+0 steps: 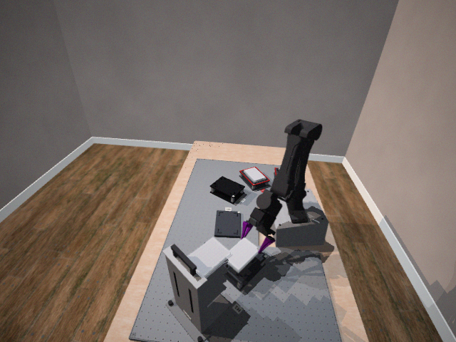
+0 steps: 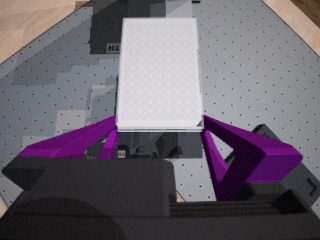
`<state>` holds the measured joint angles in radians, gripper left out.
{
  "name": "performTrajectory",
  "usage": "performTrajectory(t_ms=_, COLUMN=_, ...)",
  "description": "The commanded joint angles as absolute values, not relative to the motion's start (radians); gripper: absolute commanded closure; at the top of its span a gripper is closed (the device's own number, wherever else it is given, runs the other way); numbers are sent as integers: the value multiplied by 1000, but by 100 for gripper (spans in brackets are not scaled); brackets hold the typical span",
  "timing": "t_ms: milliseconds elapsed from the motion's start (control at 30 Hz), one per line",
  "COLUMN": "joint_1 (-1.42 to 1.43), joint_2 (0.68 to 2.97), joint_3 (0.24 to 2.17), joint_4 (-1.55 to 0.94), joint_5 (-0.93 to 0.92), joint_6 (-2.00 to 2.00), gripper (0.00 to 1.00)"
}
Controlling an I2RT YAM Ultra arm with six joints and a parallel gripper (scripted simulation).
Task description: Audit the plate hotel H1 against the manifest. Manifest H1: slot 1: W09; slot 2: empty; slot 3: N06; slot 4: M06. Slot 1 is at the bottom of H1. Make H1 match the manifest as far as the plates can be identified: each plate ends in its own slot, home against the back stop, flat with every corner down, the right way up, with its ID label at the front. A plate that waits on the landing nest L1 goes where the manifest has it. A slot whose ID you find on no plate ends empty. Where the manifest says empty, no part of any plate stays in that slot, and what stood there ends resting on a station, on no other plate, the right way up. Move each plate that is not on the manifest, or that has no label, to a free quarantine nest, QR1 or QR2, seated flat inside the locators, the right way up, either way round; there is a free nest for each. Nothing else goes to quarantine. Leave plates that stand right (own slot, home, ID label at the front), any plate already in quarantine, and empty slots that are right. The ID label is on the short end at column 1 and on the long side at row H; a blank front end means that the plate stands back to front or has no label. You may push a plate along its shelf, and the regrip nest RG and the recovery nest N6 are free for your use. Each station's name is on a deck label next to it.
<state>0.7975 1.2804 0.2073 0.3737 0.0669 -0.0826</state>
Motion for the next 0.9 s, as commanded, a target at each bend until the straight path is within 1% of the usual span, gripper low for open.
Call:
performTrajectory(t_ms=0, joint_1=797, joint_2=1279, joint_3=211, joint_4=414, joint_5=65, joint_6=-85, gripper=14)
performTrajectory(t_ms=867, joint_1=796, joint_2=1298, joint_3=207, joint_4=437, joint_5=64, joint_6=-86, gripper=14)
